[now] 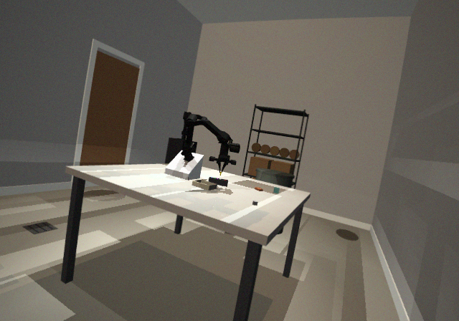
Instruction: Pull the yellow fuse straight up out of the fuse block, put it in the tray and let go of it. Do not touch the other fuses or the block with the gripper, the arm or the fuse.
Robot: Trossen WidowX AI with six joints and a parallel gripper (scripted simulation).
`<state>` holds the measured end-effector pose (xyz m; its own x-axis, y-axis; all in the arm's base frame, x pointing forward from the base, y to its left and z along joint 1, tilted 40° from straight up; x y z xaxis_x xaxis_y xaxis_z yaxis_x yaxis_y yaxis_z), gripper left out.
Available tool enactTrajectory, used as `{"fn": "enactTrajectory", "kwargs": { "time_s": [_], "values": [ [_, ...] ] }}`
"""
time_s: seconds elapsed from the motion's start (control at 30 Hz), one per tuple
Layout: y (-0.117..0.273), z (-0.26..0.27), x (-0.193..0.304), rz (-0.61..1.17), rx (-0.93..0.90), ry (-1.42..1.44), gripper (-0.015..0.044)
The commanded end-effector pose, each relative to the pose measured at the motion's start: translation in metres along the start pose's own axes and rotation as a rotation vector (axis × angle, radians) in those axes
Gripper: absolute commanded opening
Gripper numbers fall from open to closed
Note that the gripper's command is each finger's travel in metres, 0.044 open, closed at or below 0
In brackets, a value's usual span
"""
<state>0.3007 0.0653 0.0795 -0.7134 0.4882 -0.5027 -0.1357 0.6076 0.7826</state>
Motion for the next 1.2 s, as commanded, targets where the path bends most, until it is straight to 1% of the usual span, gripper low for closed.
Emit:
{"fn": "enactTrajectory", "kwargs": {
  "time_s": [0.0, 0.3, 0.53, 0.7, 1.17],
  "values": [
    [0.001, -0.020, -0.020, -0.003, 0.001, 0.005, 0.0000],
    [0.002, -0.069, -0.059, -0.013, 0.007, 0.004, 0.0000],
    [0.004, -0.106, -0.080, -0.027, 0.022, 0.004, 0.0000],
    [0.003, -0.107, -0.081, -0.027, 0.022, 0.004, 0.0000],
    [-0.019, -0.107, -0.081, -0.027, 0.023, 0.004, 0.0000]
  ]
}}
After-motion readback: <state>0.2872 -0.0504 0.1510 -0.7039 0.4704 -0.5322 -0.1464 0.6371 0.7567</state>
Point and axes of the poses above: the point midway between the two fingers, 35 mm back from their tips, its own y axis back along the fingers, its own z axis across the jaws, x = y × z, the point moved 7 cm from there along y, back along the fingers, and after that the axes turned 11 degrees about y, right-handed, at the moved point
